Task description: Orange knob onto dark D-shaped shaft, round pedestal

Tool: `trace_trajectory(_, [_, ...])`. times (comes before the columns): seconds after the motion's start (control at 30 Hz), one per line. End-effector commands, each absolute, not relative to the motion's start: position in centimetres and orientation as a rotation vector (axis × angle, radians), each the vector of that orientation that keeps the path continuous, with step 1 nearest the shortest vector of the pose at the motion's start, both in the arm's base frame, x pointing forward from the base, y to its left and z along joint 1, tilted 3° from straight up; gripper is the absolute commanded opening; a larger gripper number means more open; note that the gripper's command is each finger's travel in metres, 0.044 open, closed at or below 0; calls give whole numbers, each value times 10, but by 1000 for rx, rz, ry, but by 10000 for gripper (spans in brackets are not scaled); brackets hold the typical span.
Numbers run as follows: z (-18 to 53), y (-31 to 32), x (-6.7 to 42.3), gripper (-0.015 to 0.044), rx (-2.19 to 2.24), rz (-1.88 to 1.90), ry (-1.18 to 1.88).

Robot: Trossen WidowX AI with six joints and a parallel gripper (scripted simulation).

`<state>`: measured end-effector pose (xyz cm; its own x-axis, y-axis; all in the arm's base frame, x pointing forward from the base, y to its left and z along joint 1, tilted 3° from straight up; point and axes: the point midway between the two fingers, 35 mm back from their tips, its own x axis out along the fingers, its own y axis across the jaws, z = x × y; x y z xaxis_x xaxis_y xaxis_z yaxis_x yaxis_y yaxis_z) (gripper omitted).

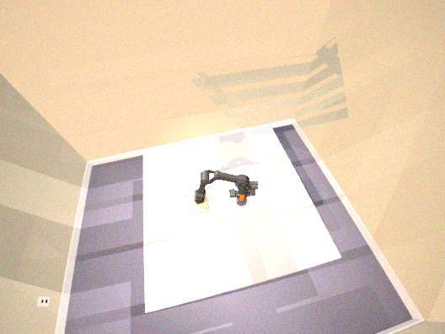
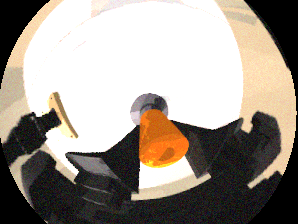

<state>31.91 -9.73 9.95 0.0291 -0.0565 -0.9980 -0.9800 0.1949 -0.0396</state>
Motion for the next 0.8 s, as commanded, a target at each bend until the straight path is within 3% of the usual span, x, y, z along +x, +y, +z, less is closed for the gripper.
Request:
trace_trajectory(0.0, [103, -98, 321, 0, -1122, 1013, 1307])
trace_trajectory(0.77, [99, -98, 319, 0, -1279, 1171, 1222])
